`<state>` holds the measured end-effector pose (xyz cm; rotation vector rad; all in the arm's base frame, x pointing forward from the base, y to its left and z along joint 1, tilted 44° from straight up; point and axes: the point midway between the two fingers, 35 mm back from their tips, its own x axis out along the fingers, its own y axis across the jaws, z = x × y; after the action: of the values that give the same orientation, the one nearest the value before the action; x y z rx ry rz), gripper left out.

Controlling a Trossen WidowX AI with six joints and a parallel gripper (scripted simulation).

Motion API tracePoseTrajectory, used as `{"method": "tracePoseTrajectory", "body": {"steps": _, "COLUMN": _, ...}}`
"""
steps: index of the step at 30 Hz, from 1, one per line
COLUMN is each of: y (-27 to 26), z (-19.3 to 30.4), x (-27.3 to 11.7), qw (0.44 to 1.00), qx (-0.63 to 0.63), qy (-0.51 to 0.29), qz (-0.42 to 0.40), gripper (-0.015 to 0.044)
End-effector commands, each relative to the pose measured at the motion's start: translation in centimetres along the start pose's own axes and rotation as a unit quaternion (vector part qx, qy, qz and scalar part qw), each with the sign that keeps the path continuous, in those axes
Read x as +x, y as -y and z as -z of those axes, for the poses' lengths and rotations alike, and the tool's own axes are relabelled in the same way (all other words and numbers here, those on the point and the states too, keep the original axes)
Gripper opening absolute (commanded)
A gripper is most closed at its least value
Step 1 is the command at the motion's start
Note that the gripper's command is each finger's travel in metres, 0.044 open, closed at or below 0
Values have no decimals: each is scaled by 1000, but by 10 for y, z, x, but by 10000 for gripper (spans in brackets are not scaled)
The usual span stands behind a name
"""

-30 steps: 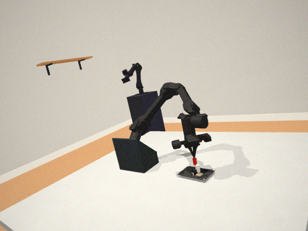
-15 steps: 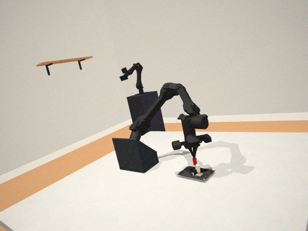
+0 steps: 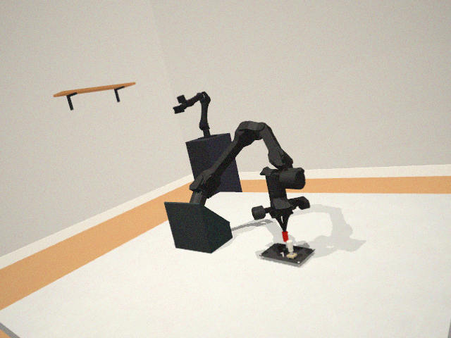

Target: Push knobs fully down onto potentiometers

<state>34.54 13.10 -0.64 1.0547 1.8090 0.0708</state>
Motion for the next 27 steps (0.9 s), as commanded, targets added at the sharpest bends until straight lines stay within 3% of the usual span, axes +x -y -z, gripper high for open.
{"method": "tracePoseTrajectory", "body": {"steps": 1, "y": 1, "z": 0, "x": 0, "qw": 1000, "qx": 3, "qy": -2, "qz": 0, "gripper": 0}}
{"method": "tracePoseTrajectory", "body": {"steps": 27, "y": 1, "z": 0, "x": 11, "qw": 1000, "qx": 3, "qy": -2, "qz": 0, "gripper": 0}}
